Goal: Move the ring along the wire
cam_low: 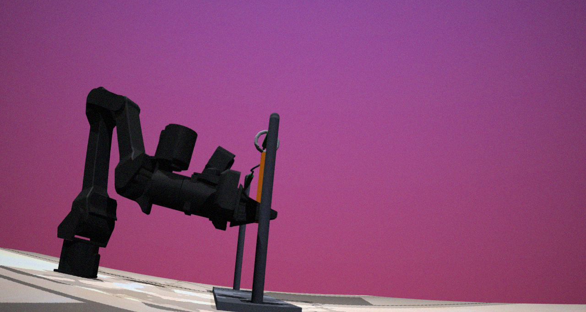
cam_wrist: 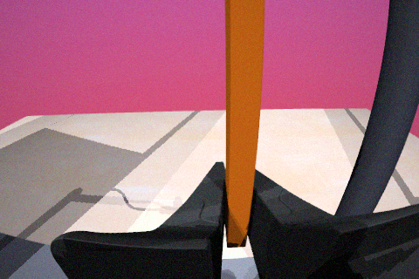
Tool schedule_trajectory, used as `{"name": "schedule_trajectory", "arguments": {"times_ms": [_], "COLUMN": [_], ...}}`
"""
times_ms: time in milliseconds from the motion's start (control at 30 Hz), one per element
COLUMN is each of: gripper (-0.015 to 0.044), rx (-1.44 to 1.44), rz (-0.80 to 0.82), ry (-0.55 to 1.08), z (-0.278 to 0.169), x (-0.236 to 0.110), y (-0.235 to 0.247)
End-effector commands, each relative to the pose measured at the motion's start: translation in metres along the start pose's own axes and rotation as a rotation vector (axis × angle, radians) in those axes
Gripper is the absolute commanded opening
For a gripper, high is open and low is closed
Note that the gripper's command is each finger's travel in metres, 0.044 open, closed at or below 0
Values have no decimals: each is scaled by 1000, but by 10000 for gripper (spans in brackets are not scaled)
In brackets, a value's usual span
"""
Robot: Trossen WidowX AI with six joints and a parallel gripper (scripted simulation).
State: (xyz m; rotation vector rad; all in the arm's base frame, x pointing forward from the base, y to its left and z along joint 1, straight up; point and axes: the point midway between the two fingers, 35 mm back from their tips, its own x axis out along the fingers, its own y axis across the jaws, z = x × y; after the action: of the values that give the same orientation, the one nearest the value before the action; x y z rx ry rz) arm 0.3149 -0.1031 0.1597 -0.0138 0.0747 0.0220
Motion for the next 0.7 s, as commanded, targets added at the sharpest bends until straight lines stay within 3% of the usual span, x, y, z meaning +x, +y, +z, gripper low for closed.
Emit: {"name": "schedule_trajectory", "arguments": {"times_ms": [0,667], "gripper": [-150,-150], "rx": [2,3], "rz": [3,4], "ry": [-2,-4], "z": [1,1], "x": [0,0], "y": [0,10]}}
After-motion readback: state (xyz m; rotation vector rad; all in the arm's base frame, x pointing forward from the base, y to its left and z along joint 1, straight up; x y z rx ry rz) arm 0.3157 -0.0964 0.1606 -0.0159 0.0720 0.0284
